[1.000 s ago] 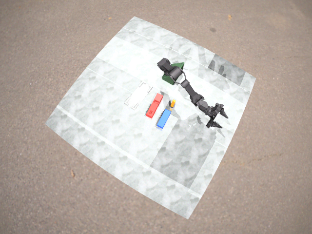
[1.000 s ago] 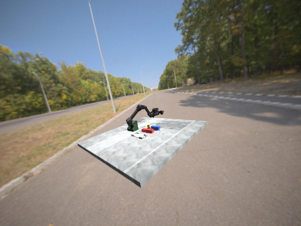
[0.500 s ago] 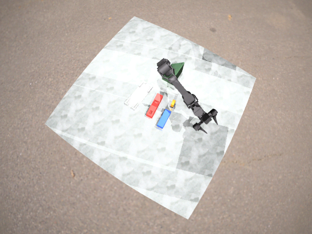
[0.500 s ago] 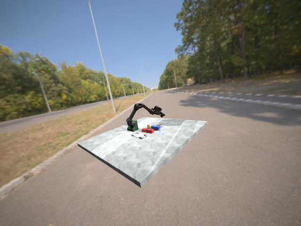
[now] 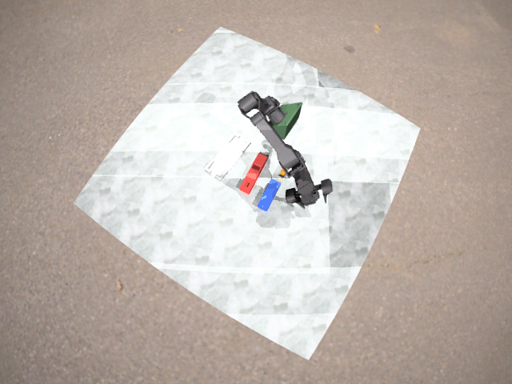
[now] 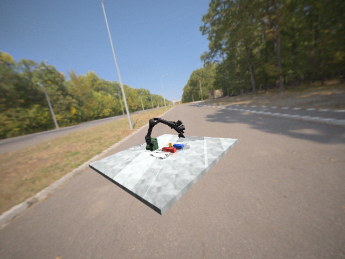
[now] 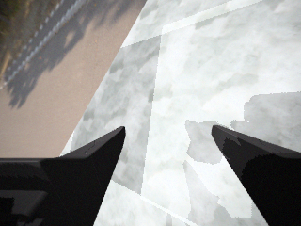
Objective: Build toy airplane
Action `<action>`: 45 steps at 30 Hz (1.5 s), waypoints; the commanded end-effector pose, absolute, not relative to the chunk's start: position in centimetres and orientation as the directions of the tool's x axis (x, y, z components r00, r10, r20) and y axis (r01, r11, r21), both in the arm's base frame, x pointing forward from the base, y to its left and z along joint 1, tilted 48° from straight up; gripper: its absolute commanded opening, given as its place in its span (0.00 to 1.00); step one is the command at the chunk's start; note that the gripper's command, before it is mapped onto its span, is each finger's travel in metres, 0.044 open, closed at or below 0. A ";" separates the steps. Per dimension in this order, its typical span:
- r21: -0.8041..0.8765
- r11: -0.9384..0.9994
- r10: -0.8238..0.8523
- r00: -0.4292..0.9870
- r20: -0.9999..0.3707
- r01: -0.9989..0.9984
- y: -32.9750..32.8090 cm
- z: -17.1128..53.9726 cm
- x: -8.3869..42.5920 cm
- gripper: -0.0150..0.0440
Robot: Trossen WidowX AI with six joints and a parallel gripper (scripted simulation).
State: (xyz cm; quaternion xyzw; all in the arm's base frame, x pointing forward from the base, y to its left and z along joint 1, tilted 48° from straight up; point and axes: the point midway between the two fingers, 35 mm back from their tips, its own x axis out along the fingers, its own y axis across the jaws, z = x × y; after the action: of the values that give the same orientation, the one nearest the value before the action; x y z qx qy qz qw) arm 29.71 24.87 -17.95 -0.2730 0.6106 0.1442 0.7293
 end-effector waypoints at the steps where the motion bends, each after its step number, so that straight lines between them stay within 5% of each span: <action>1: -0.372 0.851 -0.335 0.162 -0.928 -0.370 19.6 -12.5 30.1 1.00; 20: -0.728 0.682 -0.730 -0.011 -0.683 -0.065 7.1 3.2 27.7 1.00; 45: -0.732 0.678 -0.734 -0.012 -0.679 -0.062 2.0 -1.3 27.6 1.00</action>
State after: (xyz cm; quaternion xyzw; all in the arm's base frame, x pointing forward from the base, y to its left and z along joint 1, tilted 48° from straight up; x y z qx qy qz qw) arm 27.80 3.06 -0.52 -0.2963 0.6586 -0.2634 0.6396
